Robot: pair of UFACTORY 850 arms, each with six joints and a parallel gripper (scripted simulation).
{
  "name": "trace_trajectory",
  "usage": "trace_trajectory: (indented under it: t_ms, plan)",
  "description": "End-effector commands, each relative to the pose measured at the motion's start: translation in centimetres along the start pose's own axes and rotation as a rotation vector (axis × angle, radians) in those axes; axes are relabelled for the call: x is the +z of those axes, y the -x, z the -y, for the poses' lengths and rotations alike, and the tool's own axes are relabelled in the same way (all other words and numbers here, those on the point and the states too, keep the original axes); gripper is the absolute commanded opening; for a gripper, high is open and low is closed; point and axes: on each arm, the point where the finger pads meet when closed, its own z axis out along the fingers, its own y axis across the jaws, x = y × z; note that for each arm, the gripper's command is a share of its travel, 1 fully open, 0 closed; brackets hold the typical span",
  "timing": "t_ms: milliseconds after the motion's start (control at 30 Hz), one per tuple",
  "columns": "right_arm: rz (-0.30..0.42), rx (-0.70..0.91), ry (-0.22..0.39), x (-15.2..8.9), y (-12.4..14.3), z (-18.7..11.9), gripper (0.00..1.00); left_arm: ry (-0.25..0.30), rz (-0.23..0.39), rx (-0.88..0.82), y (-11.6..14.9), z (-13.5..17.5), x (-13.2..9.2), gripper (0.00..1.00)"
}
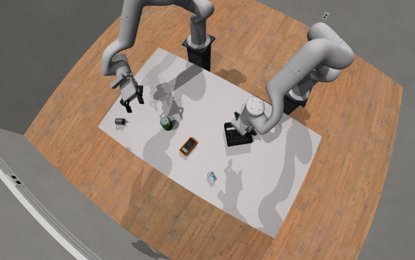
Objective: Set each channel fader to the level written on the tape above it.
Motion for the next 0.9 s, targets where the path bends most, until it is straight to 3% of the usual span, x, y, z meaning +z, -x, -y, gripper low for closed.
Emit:
trace_trajectory:
  t_ms: [0, 67, 500, 567, 600, 867]
  plan:
    - [0.04, 0.049, 0.013, -4.7, -1.3, -0.8, 1.0, 0.011, -0.002, 0.113, -0.1, 0.2, 0.2, 1.0]
    - [0.069, 0.093, 0.039, -8.5, -2.0, -1.6, 1.0, 0.009, -0.002, 0.211, -0.1, 0.4, 0.5, 1.0]
    - [0.162, 0.255, 0.159, -21.5, -2.9, -3.1, 1.0, 0.005, -0.002, 0.521, -0.1, 1.0, 1.4, 1.0]
    - [0.162, 0.255, 0.159, -21.5, -2.9, -3.1, 1.0, 0.005, -0.002, 0.521, -0.1, 1.0, 1.4, 1.0]
    - [0.178, 0.288, 0.187, -24.5, -2.9, -3.2, 1.0, 0.004, -0.002, 0.542, -0.1, 1.0, 1.4, 1.0]
    - [0.23, 0.407, 0.293, -32.3, -2.5, -3.0, 1.0, 0.001, -0.002, 0.773, -0.1, 1.4, 2.1, 1.0]
